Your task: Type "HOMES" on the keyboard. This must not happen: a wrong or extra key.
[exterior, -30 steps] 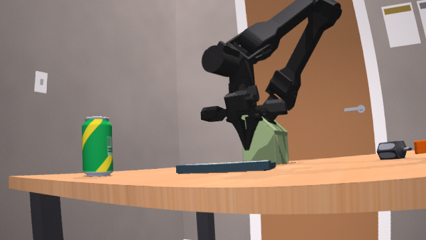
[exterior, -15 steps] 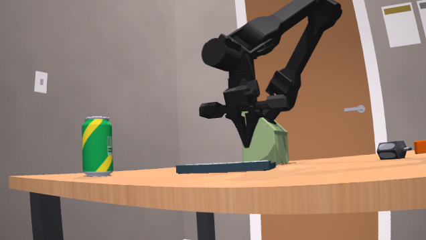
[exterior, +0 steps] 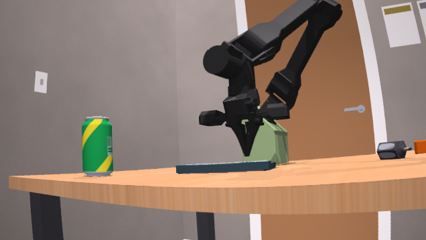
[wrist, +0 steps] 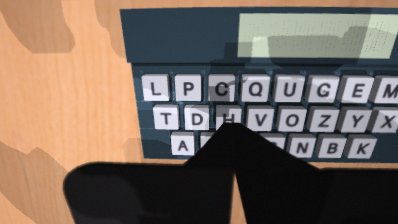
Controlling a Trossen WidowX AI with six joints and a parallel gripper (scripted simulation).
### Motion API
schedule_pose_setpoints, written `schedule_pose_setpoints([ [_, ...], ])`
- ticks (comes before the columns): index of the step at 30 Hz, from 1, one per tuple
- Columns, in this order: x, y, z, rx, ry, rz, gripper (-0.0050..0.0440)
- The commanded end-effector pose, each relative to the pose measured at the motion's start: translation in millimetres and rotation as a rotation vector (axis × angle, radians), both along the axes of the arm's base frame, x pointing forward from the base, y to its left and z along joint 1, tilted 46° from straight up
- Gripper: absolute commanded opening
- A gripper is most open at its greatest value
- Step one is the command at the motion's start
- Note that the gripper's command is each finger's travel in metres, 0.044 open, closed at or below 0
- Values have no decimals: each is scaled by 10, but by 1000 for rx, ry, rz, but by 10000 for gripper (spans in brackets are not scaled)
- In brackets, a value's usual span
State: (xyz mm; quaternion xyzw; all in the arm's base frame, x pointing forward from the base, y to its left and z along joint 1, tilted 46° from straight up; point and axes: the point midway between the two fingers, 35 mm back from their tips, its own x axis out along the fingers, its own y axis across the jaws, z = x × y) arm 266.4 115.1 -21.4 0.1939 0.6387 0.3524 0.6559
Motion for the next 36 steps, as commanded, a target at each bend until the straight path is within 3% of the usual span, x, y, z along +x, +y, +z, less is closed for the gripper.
schedule_pose_setpoints([
  [1, -3, 43, -28, 3, -2, -2, -50],
  [36, 0, 120, -94, 4, -7, -2, -50],
])
